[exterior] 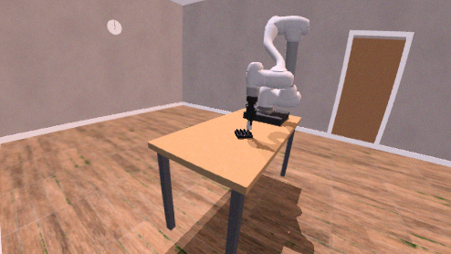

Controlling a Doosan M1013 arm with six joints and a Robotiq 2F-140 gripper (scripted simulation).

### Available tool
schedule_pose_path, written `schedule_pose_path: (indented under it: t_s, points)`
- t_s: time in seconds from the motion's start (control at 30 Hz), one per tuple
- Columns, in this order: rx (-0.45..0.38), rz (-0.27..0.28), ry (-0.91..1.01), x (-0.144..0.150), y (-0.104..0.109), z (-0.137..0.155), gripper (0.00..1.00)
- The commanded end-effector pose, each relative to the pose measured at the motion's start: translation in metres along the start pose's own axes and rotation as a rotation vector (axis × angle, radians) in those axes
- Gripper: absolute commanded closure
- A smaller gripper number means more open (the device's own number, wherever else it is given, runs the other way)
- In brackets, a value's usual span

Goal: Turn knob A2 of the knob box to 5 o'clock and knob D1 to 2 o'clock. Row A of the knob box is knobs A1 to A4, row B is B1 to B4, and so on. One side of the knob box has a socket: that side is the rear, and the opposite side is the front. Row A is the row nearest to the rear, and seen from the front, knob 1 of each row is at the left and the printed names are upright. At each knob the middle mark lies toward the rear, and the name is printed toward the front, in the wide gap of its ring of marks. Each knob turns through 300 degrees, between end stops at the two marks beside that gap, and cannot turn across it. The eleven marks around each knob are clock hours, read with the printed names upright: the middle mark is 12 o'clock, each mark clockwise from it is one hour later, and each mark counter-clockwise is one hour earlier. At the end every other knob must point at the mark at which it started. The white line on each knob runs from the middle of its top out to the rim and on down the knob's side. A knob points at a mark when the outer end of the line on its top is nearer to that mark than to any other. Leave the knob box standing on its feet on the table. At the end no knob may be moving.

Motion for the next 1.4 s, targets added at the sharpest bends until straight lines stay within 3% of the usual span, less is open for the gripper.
schedule_pose_path:
  t_s: [0.0,1.37]
  points:
    - [0.000,0.000,0.000,0.0000,0.0001,0.0000,0.88]
    - [0.000,0.000,0.000,0.0000,-0.0090,0.0000,0.88]
Point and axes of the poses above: the point where the finger pads meet when closed, its own y axis back along the fingers, its own x axis across the jaws, z = x × y, the point moved 10 cm from there along y, back along the fingers, and after that the axes turned 10 degrees about y, right-handed, at the moved point
